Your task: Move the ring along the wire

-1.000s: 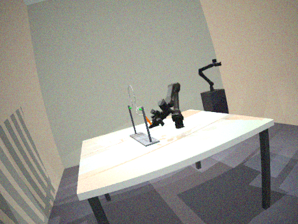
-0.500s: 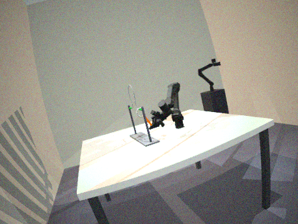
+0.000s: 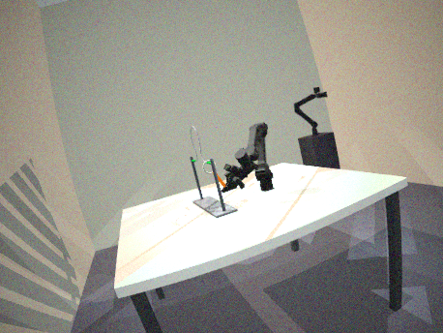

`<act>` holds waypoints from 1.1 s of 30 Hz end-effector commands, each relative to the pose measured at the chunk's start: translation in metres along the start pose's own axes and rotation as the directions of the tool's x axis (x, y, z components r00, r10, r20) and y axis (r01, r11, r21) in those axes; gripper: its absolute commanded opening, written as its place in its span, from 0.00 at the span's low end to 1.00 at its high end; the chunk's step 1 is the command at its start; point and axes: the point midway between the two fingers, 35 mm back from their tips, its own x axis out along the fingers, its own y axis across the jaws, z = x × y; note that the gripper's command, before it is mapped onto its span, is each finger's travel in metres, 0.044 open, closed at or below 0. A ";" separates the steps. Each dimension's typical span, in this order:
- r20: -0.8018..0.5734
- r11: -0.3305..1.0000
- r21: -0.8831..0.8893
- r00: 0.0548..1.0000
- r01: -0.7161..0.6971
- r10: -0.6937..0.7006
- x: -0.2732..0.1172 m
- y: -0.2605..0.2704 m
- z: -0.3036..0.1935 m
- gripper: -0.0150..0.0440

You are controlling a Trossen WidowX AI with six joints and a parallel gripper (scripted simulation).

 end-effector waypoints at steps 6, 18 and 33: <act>-0.004 1.000 0.002 1.000 0.001 -0.001 -0.008 0.001 -0.001 0.53; -0.006 1.000 0.005 1.000 0.003 -0.003 -0.045 0.001 -0.001 0.53; -0.004 1.000 0.005 1.000 0.003 -0.003 -0.050 0.000 -0.001 0.53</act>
